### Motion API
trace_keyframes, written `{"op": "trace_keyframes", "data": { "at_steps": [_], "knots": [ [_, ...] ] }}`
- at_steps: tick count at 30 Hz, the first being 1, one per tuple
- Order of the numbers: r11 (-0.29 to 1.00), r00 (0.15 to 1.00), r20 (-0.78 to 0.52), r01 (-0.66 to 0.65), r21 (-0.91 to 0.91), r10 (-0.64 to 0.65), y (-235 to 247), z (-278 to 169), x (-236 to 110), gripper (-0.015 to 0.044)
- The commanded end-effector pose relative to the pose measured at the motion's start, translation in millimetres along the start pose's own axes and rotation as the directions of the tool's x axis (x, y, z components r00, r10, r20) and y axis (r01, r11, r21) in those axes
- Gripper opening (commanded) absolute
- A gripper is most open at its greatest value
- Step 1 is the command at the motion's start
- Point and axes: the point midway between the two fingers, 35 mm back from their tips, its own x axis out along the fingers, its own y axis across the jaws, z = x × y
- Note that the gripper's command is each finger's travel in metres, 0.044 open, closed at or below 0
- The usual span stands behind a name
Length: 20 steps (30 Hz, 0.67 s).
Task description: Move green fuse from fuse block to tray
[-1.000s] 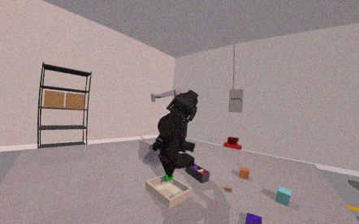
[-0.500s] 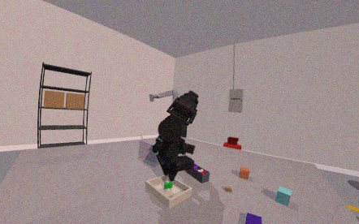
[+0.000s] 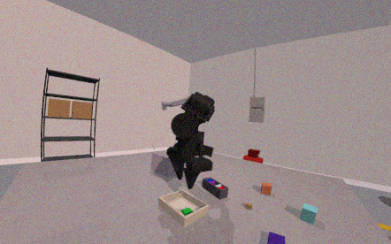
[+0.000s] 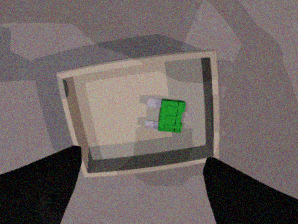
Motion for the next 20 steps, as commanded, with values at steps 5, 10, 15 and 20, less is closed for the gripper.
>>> {"op": "trace_keyframes", "data": {
  "at_steps": [5,10,15,20],
  "knots": [
    [1.000,1.000,0.000,-0.001,0.000,0.001,0.1,0.2,-0.4,0.0330],
    [1.000,1.000,0.000,-0.001,0.000,0.001,0.1,0.2,-0.4,0.0330],
    [1.000,1.000,0.000,-0.001,0.000,0.001,0.1,0.2,-0.4,0.0330],
    [1.000,1.000,0.000,-0.001,0.000,0.001,0.1,0.2,-0.4,0.0330]
  ]
}}
